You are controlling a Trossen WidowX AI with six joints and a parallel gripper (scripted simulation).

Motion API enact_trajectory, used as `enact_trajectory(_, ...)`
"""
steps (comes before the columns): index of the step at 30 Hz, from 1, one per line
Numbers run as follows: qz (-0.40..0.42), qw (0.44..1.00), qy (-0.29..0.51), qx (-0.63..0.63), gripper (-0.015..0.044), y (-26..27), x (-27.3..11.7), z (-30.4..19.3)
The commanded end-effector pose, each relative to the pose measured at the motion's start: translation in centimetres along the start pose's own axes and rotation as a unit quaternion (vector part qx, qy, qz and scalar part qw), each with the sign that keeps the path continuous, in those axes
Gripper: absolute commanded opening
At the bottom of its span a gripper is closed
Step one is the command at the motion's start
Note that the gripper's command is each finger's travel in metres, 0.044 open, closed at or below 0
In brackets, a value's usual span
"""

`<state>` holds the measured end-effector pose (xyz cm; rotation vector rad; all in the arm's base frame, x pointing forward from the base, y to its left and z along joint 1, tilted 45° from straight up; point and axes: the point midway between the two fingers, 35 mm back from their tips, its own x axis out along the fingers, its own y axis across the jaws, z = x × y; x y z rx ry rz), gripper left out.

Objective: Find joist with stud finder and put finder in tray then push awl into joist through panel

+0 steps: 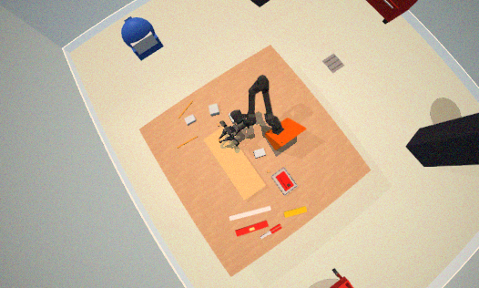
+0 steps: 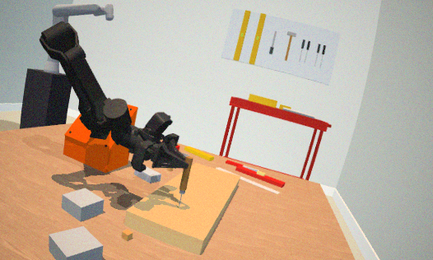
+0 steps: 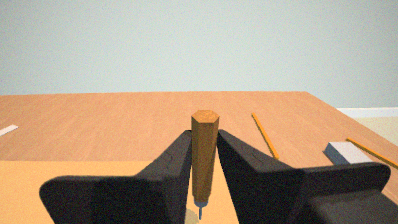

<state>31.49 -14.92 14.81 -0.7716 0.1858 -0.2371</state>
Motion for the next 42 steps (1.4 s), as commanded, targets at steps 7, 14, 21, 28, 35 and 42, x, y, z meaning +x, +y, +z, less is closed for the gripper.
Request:
enact_trajectory(7, 0.002, 1.0, -0.002, -0.002, 0.0, 0.1, 0.1, -1.6)
enact_trajectory(14, 0.002, 1.0, -0.002, -0.002, 0.0, 0.1, 0.1, -2.2)
enact_trajectory(21, 0.002, 1.0, -0.002, -0.002, 0.0, 0.1, 0.1, -2.2)
enact_trajectory(28, 0.001, 1.0, -0.004, -0.003, 0.0, 0.0, 0.1, -2.0)
enact_trajectory(35, 0.001, 1.0, -0.004, -0.003, 0.0, 0.0, 0.1, -2.0)
enact_trajectory(42, 0.001, 1.0, -0.004, -0.003, 0.0, 0.0, 0.1, -2.0)
